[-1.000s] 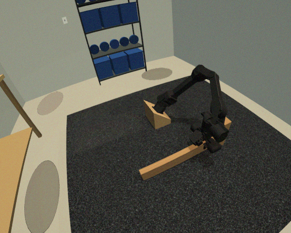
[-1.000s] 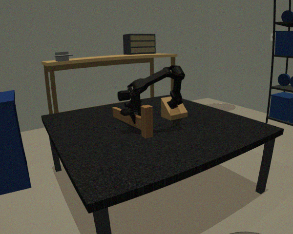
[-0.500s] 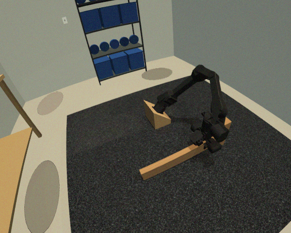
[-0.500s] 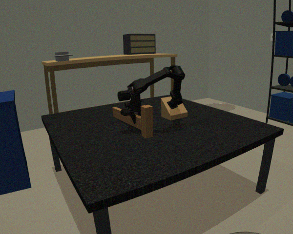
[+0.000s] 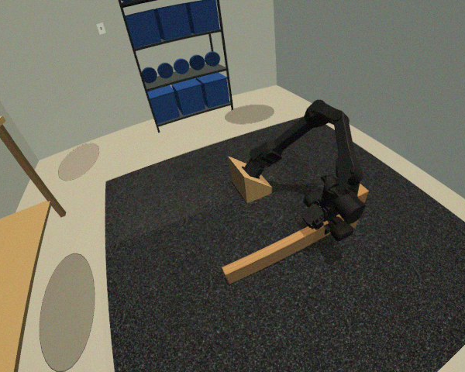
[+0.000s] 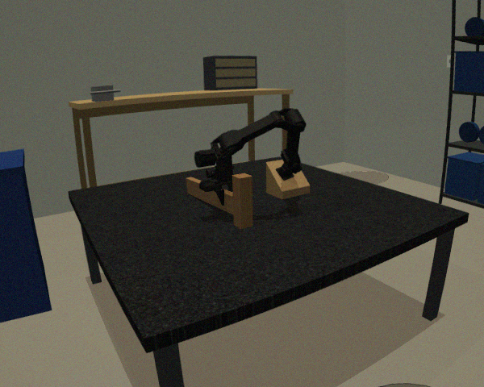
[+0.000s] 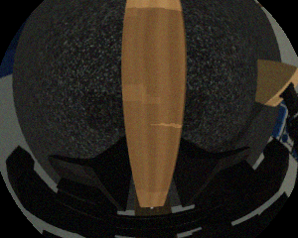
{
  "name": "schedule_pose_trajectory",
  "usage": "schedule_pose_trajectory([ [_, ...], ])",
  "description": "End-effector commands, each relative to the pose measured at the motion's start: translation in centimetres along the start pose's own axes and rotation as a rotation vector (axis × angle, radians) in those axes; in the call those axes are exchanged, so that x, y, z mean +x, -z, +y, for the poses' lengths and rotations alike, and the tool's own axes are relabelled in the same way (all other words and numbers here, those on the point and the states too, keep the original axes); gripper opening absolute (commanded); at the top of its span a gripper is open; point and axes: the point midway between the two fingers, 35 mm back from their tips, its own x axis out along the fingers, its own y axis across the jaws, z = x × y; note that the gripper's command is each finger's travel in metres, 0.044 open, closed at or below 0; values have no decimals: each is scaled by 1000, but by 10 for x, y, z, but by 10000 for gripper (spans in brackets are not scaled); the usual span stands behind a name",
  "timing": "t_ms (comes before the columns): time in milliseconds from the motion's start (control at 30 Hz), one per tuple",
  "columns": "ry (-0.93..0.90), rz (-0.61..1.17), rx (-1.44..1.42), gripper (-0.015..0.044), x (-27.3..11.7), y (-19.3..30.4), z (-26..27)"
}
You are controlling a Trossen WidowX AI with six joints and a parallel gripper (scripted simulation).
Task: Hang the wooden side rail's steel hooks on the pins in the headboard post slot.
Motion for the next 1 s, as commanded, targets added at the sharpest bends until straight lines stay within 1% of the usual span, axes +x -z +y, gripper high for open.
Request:
schedule_pose_trajectory([
  [0, -17, -3, 0, 0, -6, 2, 2],
  [967, -17, -2, 0, 0, -6, 5, 2],
])
